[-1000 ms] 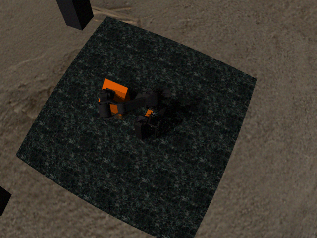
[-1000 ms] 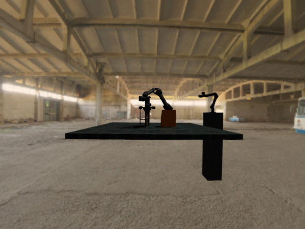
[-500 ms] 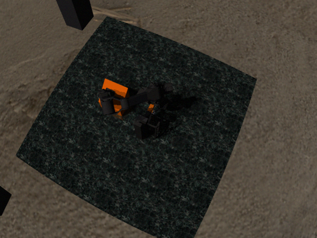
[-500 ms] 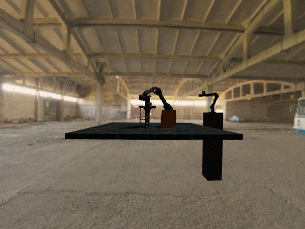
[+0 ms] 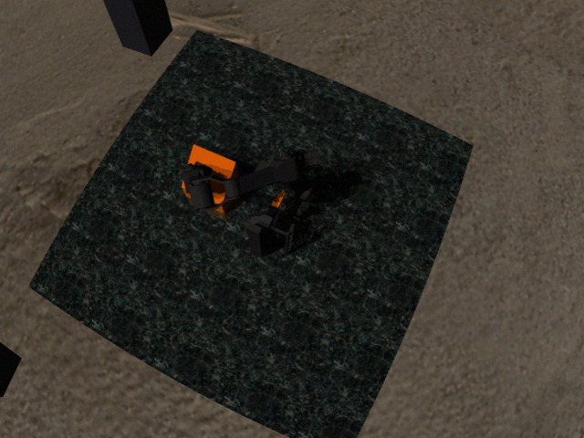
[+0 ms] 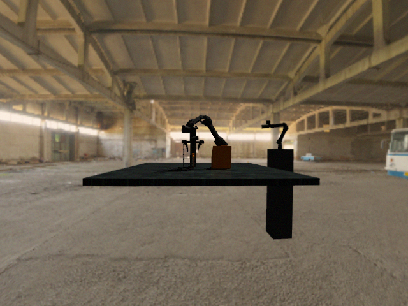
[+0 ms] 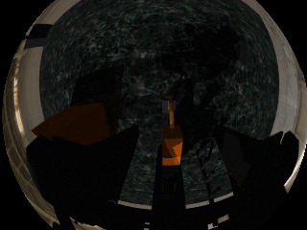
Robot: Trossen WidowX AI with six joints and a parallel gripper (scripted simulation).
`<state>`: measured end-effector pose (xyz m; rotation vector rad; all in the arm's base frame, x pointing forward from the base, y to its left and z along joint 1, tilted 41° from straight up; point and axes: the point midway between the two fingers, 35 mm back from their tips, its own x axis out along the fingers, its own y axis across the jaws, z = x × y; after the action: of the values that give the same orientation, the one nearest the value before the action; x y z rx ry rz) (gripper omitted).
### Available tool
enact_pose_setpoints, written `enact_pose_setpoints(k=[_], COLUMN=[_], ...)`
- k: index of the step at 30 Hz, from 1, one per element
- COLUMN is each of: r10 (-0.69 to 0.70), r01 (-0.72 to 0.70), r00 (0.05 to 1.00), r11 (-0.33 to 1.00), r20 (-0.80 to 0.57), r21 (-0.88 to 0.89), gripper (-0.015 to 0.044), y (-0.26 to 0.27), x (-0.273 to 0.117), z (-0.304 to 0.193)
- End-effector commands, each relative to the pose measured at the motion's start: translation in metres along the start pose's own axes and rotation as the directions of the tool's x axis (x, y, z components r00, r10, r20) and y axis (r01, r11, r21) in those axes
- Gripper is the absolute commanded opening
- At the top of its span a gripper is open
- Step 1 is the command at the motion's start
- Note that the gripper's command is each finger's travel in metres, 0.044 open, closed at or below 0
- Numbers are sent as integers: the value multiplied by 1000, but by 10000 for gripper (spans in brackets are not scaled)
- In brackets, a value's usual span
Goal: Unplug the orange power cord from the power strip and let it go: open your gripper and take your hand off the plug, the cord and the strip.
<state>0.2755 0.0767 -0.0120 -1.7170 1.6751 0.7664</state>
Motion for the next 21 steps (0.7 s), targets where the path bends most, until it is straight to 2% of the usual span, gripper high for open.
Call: enact_pose_setpoints(k=[1, 21], r10=[2, 2], r01=[-2, -2], r00=[1000, 1000], r11=[1000, 1000], r20=[1, 1], r21=[-9, -9], gripper=[440, 440], y=[3, 4], x=[-6, -8], z=[36, 45])
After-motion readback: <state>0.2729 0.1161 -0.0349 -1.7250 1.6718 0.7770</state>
